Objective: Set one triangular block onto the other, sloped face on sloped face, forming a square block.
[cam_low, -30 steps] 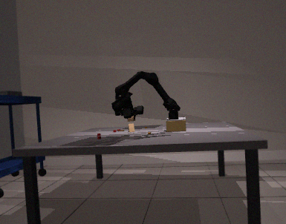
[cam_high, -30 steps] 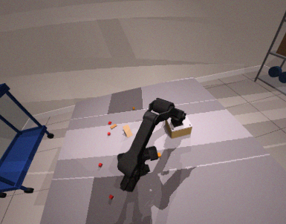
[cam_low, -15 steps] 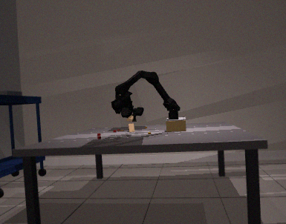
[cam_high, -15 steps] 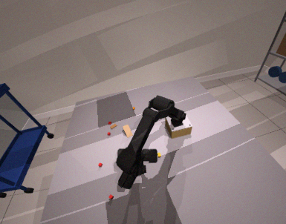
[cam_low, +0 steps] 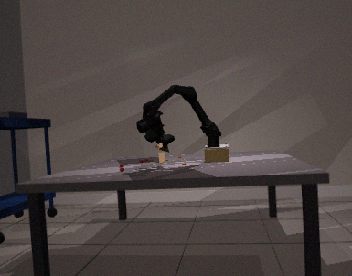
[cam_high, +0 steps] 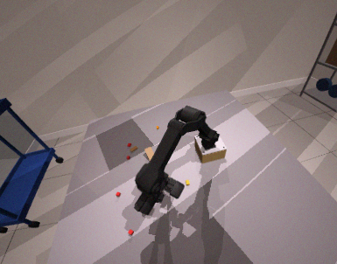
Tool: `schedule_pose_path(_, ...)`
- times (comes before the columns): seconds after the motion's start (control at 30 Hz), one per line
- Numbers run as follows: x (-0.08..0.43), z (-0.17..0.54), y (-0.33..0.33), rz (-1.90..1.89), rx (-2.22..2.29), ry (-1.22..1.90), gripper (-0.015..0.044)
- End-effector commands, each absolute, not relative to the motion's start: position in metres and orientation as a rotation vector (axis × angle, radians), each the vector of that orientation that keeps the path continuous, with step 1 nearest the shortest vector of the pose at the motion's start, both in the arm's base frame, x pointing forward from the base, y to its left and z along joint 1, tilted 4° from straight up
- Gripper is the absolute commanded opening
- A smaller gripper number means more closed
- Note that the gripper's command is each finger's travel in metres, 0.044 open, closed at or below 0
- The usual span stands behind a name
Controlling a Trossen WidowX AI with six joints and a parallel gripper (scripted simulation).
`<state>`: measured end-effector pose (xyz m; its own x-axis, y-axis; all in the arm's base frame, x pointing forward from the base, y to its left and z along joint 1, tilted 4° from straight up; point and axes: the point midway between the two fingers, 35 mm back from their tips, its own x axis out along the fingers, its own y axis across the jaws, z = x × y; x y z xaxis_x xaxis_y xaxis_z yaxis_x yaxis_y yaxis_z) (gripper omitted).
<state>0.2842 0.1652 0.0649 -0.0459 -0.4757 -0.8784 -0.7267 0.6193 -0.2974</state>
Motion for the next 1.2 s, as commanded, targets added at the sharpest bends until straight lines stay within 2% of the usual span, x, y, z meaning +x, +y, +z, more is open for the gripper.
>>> schedule_pose_path(0.0, 0.2830, 0.0654, 0.1634, 0.172, -0.843, 1.684, 0.0000)
schedule_pose_path(1.17, 0.2836, 0.0680, 0.1549, -0.522, 0.305, 1.533, 0.0000)
